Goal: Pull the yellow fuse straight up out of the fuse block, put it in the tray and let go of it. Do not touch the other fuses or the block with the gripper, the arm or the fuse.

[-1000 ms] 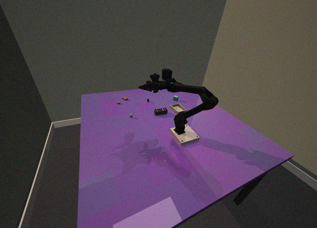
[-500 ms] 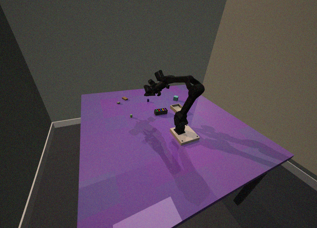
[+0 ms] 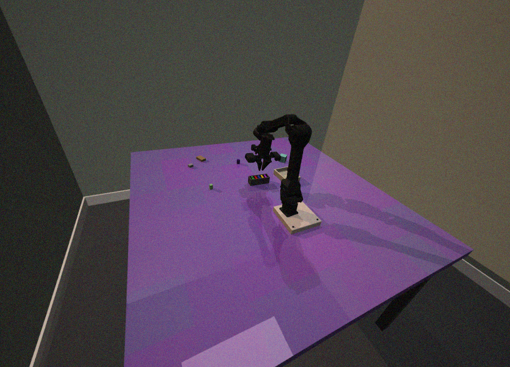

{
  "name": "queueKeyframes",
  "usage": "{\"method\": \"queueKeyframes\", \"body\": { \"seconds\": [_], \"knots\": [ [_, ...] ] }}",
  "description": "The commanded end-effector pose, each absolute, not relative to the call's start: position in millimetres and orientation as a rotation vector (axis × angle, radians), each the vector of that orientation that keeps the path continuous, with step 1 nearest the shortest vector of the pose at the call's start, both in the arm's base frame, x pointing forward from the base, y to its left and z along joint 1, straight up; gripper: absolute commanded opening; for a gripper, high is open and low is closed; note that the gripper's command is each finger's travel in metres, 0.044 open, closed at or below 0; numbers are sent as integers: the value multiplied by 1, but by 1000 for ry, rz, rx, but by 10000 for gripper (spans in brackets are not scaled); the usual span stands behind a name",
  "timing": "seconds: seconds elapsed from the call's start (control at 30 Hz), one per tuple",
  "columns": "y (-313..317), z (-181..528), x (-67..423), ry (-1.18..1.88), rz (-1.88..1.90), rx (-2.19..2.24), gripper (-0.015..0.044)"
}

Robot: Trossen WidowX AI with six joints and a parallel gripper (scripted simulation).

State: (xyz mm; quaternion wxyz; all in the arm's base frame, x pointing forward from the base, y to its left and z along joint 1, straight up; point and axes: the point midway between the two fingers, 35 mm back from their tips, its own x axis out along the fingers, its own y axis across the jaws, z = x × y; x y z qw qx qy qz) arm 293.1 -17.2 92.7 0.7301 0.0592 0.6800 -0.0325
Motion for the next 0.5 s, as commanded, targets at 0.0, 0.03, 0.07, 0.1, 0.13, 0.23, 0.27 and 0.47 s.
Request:
{"method": "queueKeyframes", "body": {
  "seconds": [0.0,0.03,0.07,0.1,0.13,0.23,0.27,0.47],
  "knots": [
    [-24,90,287,1544,-103,103,71],
    [-24,90,287,1544,-103,103,71],
    [-24,90,287,1544,-103,103,71],
    [-24,90,287,1544,-103,103,71],
    [-24,90,287,1544,-103,103,71],
    [-25,89,287,1544,-103,103,71],
    [-25,88,287,1544,-103,103,71],
    [-25,82,288,1544,-103,103,71]
  ]
}}
